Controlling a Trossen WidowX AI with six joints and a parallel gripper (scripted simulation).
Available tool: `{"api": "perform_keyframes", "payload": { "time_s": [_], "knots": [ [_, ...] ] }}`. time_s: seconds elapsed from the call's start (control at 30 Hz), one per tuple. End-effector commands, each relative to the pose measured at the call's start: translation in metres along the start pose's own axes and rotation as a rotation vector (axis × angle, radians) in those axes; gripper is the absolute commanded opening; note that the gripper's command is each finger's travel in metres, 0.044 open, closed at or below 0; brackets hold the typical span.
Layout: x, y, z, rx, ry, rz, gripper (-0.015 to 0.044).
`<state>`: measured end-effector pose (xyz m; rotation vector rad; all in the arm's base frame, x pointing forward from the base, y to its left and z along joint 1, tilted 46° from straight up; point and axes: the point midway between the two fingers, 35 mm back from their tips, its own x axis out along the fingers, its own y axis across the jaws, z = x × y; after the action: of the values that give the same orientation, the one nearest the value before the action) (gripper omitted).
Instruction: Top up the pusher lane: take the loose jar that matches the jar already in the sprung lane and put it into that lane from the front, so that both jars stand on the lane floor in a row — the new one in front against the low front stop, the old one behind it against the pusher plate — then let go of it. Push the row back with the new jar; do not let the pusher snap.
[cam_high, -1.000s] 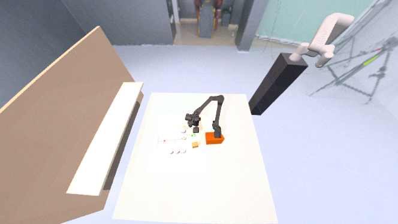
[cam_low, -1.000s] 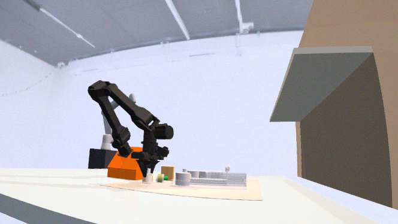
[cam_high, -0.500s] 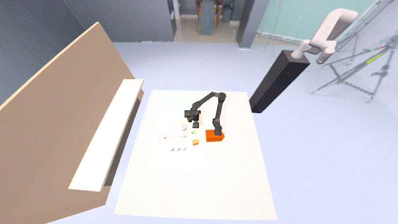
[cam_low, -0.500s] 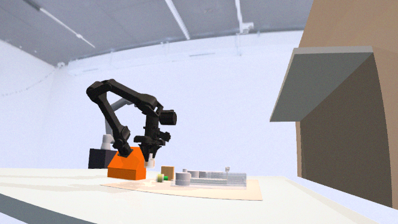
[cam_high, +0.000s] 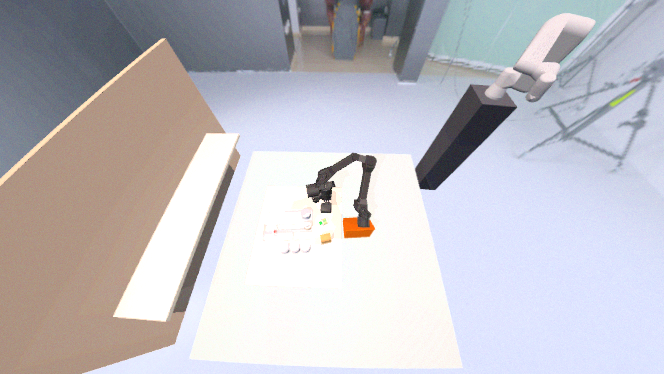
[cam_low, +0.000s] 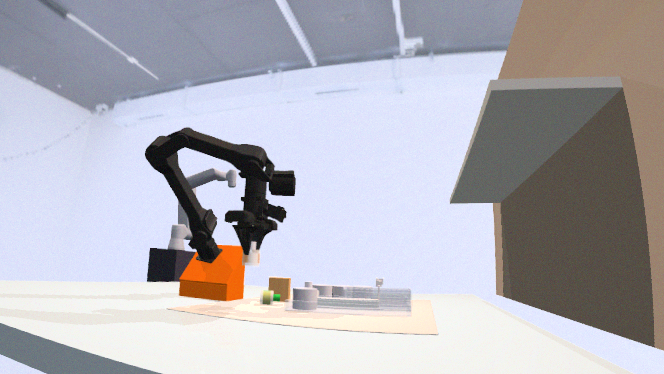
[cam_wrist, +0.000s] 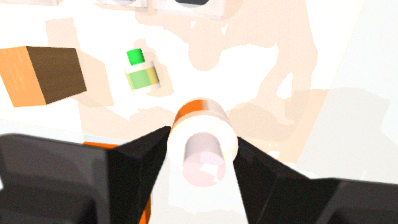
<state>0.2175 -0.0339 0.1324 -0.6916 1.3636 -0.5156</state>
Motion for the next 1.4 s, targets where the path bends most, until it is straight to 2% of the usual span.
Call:
{"api": "perform_keyframes", "payload": {
  "time_s": [0.0, 0.87, 1.37],
  "knots": [
    [0.003, 0.011, 0.012, -0.007, -0.001, -0.002, 0.0],
    [0.045, 0.106, 0.068, -0.066, -0.004, 0.0, 0.0],
    [0.071, 0.108, 0.069, -0.067, -0.004, -0.001, 0.0]
  ]
}}
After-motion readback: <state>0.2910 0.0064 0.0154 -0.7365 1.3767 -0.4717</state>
